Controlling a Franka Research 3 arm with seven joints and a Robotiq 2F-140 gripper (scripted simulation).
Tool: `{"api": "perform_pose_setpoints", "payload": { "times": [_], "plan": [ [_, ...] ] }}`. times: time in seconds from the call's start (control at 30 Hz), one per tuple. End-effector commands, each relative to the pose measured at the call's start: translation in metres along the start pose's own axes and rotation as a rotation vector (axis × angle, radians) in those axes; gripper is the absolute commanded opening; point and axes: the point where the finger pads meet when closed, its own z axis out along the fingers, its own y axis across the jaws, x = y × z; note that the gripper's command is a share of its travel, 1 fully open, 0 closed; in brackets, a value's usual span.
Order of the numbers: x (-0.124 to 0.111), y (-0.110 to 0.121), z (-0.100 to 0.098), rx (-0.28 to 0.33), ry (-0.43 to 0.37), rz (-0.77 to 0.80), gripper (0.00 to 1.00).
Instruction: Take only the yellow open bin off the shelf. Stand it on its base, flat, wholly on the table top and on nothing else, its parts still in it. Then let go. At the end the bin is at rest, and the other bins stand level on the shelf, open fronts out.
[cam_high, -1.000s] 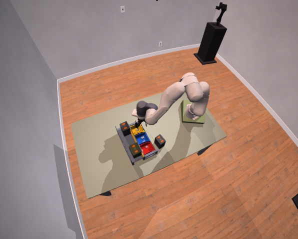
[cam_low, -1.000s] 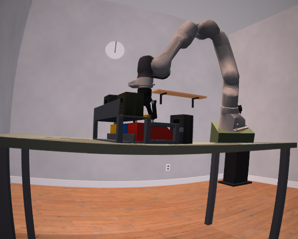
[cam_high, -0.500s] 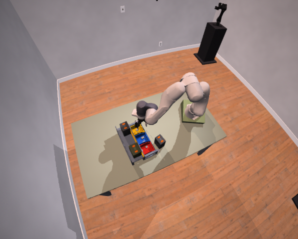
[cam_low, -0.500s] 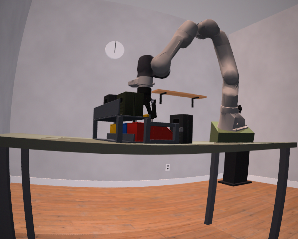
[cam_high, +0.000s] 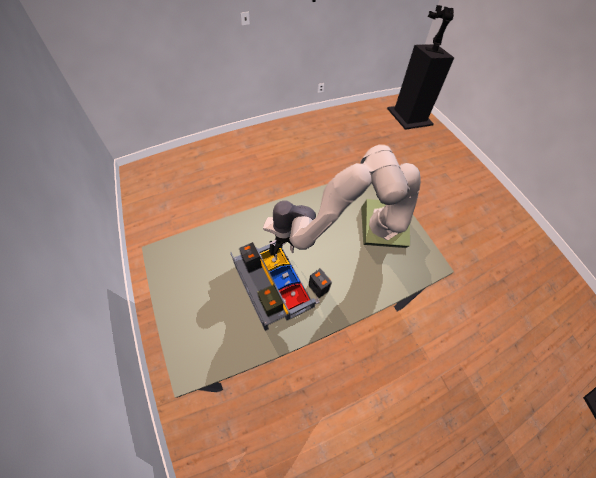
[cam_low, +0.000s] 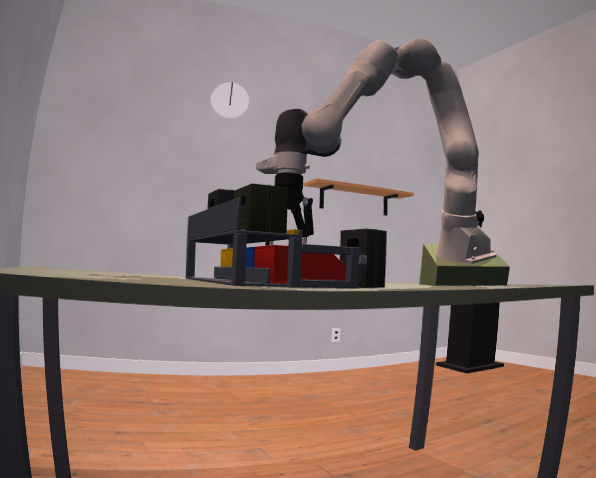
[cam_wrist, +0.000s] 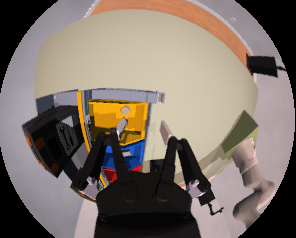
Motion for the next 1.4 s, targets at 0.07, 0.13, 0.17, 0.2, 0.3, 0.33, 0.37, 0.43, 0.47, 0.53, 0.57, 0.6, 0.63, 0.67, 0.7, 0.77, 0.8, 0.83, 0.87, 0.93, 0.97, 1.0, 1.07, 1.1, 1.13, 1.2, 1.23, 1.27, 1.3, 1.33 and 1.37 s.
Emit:
{"api": "perform_pose_setpoints", "payload": {
  "times": [0.07, 0.13, 0.17, 0.2, 0.3, 0.33, 0.37, 0.43, 0.47, 0.53, 0.57, 0.6, 0.63, 0.67, 0.7, 0.77, 0.8, 0.83, 0.87, 0.93, 0.97, 1.0, 1.07, 1.1, 1.13, 1.2, 1.23, 1.27, 1.3, 1.33, 1.37],
  "plan": [
    [-0.001, 0.002, -0.001, -0.003, -0.002, 0.0, 0.57],
    [-0.002, 0.003, -0.001, -0.003, -0.003, 0.0, 0.57],
    [-0.002, 0.003, -0.001, -0.003, -0.003, 0.0, 0.57],
    [-0.002, 0.003, -0.001, -0.003, -0.003, 0.0, 0.57],
    [-0.002, 0.003, -0.001, -0.003, -0.003, 0.0, 0.57],
    [-0.002, 0.003, -0.001, -0.003, -0.003, 0.0, 0.57],
    [-0.002, 0.003, -0.001, -0.003, -0.003, 0.0, 0.57],
    [-0.002, 0.003, -0.001, -0.003, -0.003, 0.0, 0.57],
    [-0.002, 0.003, -0.001, -0.003, -0.003, 0.0, 0.57],
    [-0.001, 0.002, 0.001, -0.001, -0.001, 0.002, 0.57],
    [-0.001, 0.002, 0.003, -0.001, -0.001, 0.002, 0.57],
    [-0.001, 0.002, 0.005, -0.002, -0.002, 0.001, 0.57],
    [-0.001, 0.002, 0.007, -0.003, -0.002, 0.001, 0.57],
    [-0.001, 0.002, 0.009, -0.003, -0.003, 0.0, 0.57],
    [-0.001, 0.002, 0.009, -0.003, -0.003, 0.0, 0.57],
    [-0.001, 0.002, 0.009, -0.003, -0.003, 0.0, 0.57],
    [-0.001, 0.002, 0.009, -0.003, -0.003, 0.0, 0.57],
    [-0.001, 0.002, 0.009, -0.003, -0.003, 0.0, 0.57],
    [-0.001, 0.002, 0.009, -0.003, -0.003, 0.0, 0.57],
    [-0.001, 0.002, 0.009, -0.003, -0.003, 0.0, 0.57],
    [-0.001, 0.002, 0.009, -0.003, -0.003, 0.0, 0.57],
    [-0.001, 0.002, 0.009, -0.003, -0.003, 0.0, 0.57],
    [-0.001, 0.002, 0.009, -0.003, -0.003, 0.0, 0.57],
    [-0.002, 0.004, 0.011, -0.007, -0.005, -0.002, 0.57],
    [-0.002, 0.004, 0.013, -0.006, -0.005, -0.001, 0.57],
    [-0.002, 0.003, 0.017, -0.004, -0.003, 0.0, 0.57],
    [-0.002, 0.003, 0.019, -0.003, -0.003, 0.0, 0.57],
    [-0.002, 0.003, 0.019, -0.003, -0.003, 0.0, 0.57],
    [-0.002, 0.003, 0.019, -0.003, -0.003, 0.0, 0.57],
    [-0.002, 0.003, 0.019, -0.003, -0.003, 0.0, 0.57],
    [-0.002, 0.003, 0.019, -0.003, -0.003, 0.0, 0.57]
  ]
}}
